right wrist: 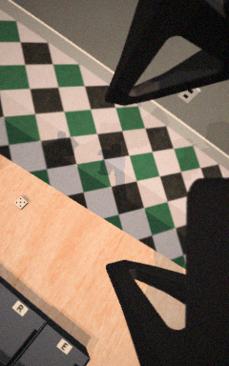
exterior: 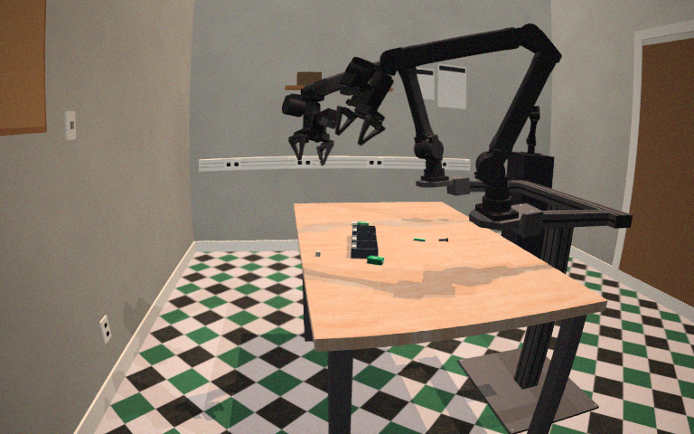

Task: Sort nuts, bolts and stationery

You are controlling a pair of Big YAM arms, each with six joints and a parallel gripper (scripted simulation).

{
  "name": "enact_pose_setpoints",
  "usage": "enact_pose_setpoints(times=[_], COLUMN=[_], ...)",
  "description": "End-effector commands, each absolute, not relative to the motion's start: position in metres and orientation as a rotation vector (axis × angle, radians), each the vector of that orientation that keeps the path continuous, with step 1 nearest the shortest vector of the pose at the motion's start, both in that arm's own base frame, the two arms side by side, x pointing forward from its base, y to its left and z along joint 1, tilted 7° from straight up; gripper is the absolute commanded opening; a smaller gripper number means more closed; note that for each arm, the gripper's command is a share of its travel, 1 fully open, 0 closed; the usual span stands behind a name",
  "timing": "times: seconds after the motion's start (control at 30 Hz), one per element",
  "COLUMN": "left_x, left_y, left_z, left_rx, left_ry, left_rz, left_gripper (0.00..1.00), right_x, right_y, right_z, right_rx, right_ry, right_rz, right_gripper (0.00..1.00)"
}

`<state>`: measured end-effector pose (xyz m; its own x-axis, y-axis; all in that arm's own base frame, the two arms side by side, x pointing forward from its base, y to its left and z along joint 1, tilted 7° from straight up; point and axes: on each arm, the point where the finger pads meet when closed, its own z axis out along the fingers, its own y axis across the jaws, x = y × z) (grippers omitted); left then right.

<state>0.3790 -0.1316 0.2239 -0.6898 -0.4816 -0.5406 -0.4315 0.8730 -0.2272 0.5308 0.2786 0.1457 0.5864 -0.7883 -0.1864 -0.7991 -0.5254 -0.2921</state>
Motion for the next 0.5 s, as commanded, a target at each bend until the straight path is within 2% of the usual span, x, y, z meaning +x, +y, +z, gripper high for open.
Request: enact_pose_setpoints(times=[0.0, 0.47], left_x=[0.3803, 0.3709], left_y=[-0.1324, -0.1299], left_z=[0.2282, 0.224], left_rx=[-0.658, -0.697], left_ry=[2.423, 2.437], left_rz=[-0.117, -0.127], left_gripper=[1.0, 1.0], right_x=[0.5323, 0.5323], right_y=[0.2798, 0.2798], right_z=[0.1523, 0.1523], right_rx=[-2.466, -2.466], right_ry=[1.28, 1.28], right_rz=[0.033, 0.033], right_gripper=[1.0, 1.0])
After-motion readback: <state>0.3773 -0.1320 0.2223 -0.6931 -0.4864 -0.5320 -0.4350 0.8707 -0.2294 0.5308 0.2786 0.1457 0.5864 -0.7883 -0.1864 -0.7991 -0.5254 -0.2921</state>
